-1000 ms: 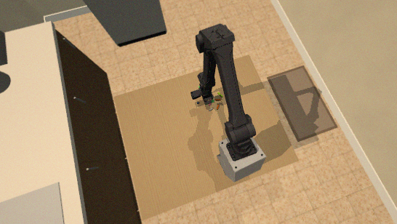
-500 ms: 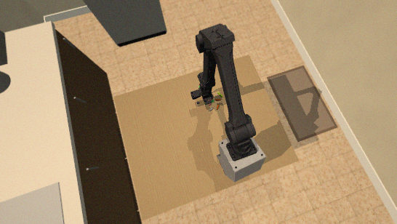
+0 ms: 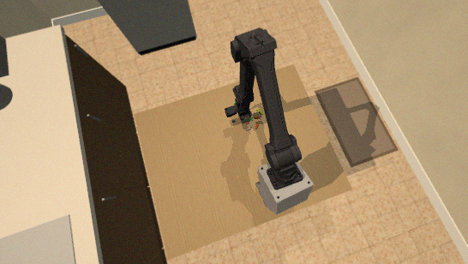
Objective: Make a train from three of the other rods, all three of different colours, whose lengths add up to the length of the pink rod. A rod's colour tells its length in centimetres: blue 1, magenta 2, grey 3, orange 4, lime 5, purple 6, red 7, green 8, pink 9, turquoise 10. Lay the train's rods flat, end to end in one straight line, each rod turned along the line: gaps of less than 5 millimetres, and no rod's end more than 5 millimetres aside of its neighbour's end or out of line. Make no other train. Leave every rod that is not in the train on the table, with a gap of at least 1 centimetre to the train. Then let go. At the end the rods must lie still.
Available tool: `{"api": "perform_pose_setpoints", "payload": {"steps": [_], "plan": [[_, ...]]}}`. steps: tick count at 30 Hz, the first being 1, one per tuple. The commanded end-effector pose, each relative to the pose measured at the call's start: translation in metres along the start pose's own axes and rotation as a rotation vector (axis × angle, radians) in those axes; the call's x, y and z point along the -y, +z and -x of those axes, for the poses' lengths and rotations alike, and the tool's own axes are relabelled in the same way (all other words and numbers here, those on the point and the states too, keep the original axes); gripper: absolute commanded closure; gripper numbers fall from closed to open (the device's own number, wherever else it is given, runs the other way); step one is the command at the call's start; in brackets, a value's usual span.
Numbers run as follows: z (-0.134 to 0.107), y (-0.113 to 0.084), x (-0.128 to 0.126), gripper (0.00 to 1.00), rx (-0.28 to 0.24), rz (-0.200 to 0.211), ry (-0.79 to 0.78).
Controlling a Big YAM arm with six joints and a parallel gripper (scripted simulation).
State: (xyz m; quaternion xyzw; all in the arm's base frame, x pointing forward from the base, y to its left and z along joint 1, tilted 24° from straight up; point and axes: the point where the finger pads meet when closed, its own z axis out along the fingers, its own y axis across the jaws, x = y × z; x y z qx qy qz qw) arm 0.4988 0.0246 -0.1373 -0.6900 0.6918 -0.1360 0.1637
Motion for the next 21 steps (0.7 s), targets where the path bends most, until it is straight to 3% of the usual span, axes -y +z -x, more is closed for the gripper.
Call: {"api": "perform_pose_setpoints", "payload": {"steps": [1,13,21], "plan": [[-0.0021,-0.0077,0.0069,0.00,-0.002,-0.010,-0.008],[-0.0022,-0.0077,0.0069,0.00,-0.002,-0.010,-0.007],[-0.0067,-0.0075,0.0069,0.00,-0.004,-0.010,0.077]]}}
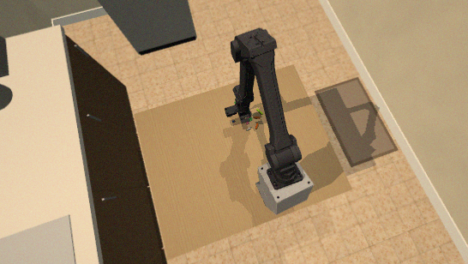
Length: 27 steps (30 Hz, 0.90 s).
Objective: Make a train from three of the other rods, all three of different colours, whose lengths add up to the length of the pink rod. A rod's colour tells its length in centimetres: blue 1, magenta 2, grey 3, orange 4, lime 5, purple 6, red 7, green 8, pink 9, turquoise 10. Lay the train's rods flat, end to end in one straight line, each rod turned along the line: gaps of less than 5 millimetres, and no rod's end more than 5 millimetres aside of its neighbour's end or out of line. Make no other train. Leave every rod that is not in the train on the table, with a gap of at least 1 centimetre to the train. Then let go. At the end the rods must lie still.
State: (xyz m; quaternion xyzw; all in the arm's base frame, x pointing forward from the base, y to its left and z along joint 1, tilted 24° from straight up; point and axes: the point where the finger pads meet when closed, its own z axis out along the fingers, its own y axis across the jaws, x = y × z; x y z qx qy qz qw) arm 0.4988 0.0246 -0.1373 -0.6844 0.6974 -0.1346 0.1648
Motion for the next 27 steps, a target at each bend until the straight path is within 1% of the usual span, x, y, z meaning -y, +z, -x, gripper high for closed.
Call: {"api": "perform_pose_setpoints", "payload": {"steps": [1,4,5,6,8,9,13,14,15,16,19,20,23,24,27], "plan": [[-0.0070,-0.0074,0.0069,0.00,-0.004,-0.009,0.087],[-0.0086,-0.0069,0.0066,0.00,-0.001,-0.008,0.198],[-0.0087,-0.0069,0.0066,0.00,-0.002,-0.008,0.198],[-0.0094,-0.0067,0.0066,0.00,-0.001,-0.008,0.247],[-0.0096,-0.0067,0.0066,0.00,-0.002,-0.008,0.247],[-0.0104,-0.0064,0.0065,0.00,-0.001,-0.007,0.302],[-0.0105,-0.0064,0.0065,0.00,-0.002,-0.008,0.302],[-0.0114,-0.0061,0.0064,0.00,0.000,-0.007,0.362],[-0.0115,-0.0061,0.0064,0.00,-0.001,-0.007,0.362],[-0.0126,-0.0058,0.0062,0.00,0.000,-0.007,0.427],[-0.0128,-0.0058,0.0063,0.00,-0.002,-0.007,0.427],[-0.0138,-0.0055,0.0061,0.00,0.000,-0.006,0.498],[-0.0140,-0.0055,0.0061,0.00,-0.002,-0.006,0.498],[-0.0152,-0.0052,0.0059,0.00,0.000,-0.006,0.573],[-0.0154,-0.0052,0.0060,0.00,-0.002,-0.006,0.573]]}}
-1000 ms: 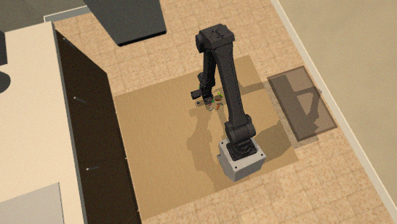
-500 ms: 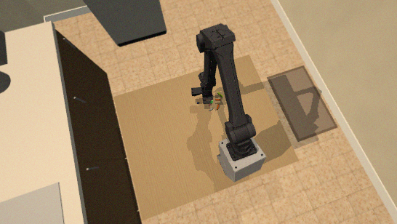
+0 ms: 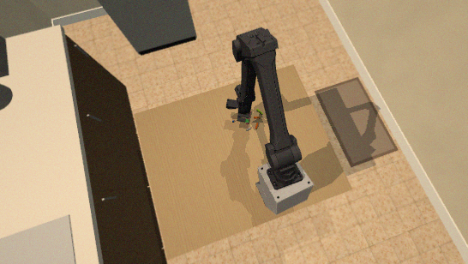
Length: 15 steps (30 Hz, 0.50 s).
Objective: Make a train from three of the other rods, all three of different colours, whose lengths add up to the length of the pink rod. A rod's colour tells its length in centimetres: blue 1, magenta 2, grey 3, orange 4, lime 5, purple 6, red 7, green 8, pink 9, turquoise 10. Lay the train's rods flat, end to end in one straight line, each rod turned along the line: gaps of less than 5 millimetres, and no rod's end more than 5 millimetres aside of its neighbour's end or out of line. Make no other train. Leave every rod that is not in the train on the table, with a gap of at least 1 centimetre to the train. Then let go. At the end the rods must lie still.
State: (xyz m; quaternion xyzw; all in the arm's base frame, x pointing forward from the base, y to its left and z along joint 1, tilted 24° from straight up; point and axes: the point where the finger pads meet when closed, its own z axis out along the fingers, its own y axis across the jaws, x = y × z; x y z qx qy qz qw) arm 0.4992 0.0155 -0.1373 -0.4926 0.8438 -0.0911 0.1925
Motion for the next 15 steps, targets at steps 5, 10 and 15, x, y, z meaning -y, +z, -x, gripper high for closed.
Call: {"api": "perform_pose_setpoints", "payload": {"steps": [5,10,15], "plan": [[-0.0045,-0.0046,0.0083,0.00,0.000,-0.005,0.157],[-0.0057,-0.0042,0.0088,0.00,0.001,-0.004,0.240],[-0.0072,-0.0038,0.0094,0.00,0.000,-0.003,0.326]]}}
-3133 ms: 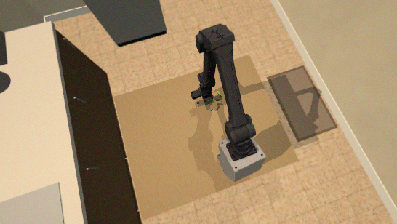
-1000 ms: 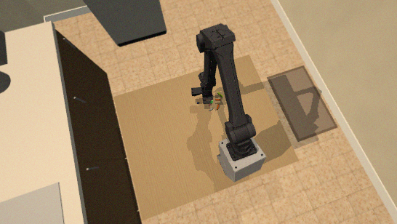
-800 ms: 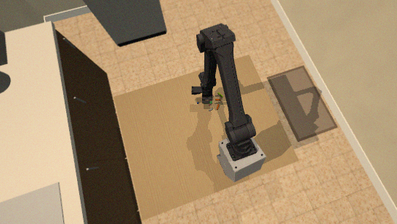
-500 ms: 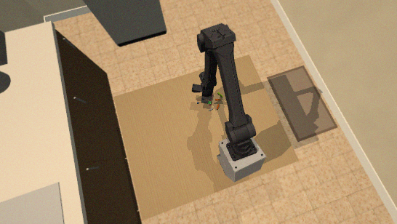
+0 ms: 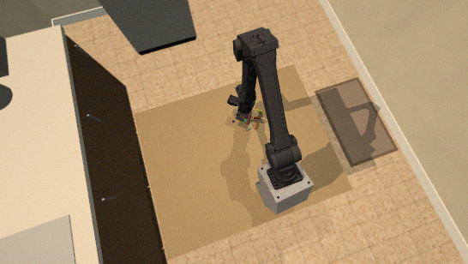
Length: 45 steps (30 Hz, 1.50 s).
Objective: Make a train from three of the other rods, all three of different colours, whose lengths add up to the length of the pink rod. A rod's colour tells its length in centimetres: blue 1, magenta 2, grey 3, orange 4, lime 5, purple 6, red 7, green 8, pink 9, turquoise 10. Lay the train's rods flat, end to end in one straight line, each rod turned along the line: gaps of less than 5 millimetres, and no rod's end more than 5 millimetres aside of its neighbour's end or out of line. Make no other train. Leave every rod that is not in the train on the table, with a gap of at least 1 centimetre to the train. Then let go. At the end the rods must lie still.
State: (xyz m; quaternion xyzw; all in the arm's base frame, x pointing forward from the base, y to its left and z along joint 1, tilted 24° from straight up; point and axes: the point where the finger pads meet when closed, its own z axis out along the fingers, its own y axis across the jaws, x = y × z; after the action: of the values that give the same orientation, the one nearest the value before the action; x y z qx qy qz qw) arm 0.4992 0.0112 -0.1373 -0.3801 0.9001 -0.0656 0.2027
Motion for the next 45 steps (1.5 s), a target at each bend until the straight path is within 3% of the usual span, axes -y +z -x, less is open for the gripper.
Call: {"api": "perform_pose_setpoints", "payload": {"steps": [1,6,7,12,13,18,19,24,25,30,31,36,37,42,43,45], "plan": [[-0.003,-0.003,0.009,0.00,0.001,-0.002,0.156],[-0.003,-0.003,0.009,0.00,0.000,-0.003,0.156],[-0.004,-0.003,0.010,0.00,0.000,-0.001,0.246],[-0.004,-0.003,0.010,0.00,-0.001,-0.002,0.246],[-0.005,-0.002,0.010,0.00,-0.001,-0.001,0.338],[-0.006,-0.002,0.011,0.00,-0.001,-0.002,0.338],[-0.007,-0.002,0.011,0.00,-0.001,-0.001,0.430],[-0.007,-0.002,0.012,0.00,-0.002,-0.002,0.430],[-0.008,-0.002,0.012,0.00,-0.002,0.000,0.522],[-0.008,-0.002,0.013,0.00,-0.003,-0.002,0.522],[-0.010,-0.001,0.013,0.00,-0.003,0.000,0.613],[-0.010,-0.001,0.013,0.00,-0.004,-0.002,0.613],[-0.011,-0.001,0.014,0.00,-0.004,0.000,0.703],[-0.012,-0.001,0.013,0.00,-0.007,-0.001,0.704],[-0.014,0.000,0.014,0.00,-0.008,0.001,0.792],[-0.014,0.000,0.014,0.00,-0.008,0.000,0.792]]}}
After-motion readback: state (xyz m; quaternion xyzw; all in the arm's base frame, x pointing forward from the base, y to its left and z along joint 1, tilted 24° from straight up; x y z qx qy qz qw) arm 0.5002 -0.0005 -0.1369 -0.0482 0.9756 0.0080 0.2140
